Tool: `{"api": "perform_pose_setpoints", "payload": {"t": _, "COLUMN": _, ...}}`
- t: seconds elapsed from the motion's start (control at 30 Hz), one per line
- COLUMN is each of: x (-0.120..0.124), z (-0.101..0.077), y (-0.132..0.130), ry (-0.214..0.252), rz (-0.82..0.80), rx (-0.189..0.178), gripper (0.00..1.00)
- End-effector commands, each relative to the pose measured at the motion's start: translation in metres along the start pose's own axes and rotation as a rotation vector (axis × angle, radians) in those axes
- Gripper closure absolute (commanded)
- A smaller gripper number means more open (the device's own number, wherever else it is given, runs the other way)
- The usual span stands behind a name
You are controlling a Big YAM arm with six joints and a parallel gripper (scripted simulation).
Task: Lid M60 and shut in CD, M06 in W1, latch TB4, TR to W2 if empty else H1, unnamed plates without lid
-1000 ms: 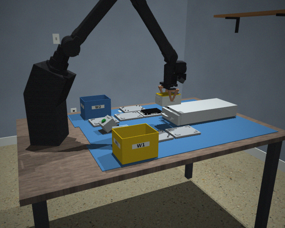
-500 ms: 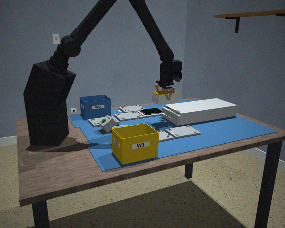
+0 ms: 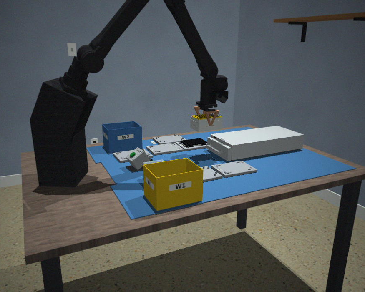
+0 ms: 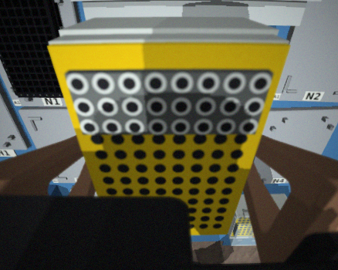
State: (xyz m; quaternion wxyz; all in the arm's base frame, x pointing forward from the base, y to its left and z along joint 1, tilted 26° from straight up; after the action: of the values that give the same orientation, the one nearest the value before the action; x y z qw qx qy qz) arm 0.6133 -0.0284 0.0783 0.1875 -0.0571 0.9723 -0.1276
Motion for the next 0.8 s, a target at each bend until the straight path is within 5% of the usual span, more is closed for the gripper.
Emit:
{"api": "perform_pose_setpoints", "payload": {"t": 0.0, "x": 0.001, "z": 0.005, "y": 0.02, "ry": -0.003, "rz": 0.008, "rx": -0.005, "gripper": 1.0}}
{"api": "perform_pose_setpoints", "payload": {"t": 0.77, "x": 0.001, "z": 0.005, "y": 0.077, "ry": -0.003, "rz": 0.007, "rx": -0.006, "gripper": 1.0}}
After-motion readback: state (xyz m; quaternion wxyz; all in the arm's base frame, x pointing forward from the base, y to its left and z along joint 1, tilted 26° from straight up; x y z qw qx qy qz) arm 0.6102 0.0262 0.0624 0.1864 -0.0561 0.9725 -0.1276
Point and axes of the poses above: the point where the finger pads meet when closed, its own z axis out along the fingers, its own y axis across the jaws, x = y × z, the point moved 3 cm from there along -z, back along the fingers, and after that the axes turned 11 degrees about -z, right-handed, at the moved point
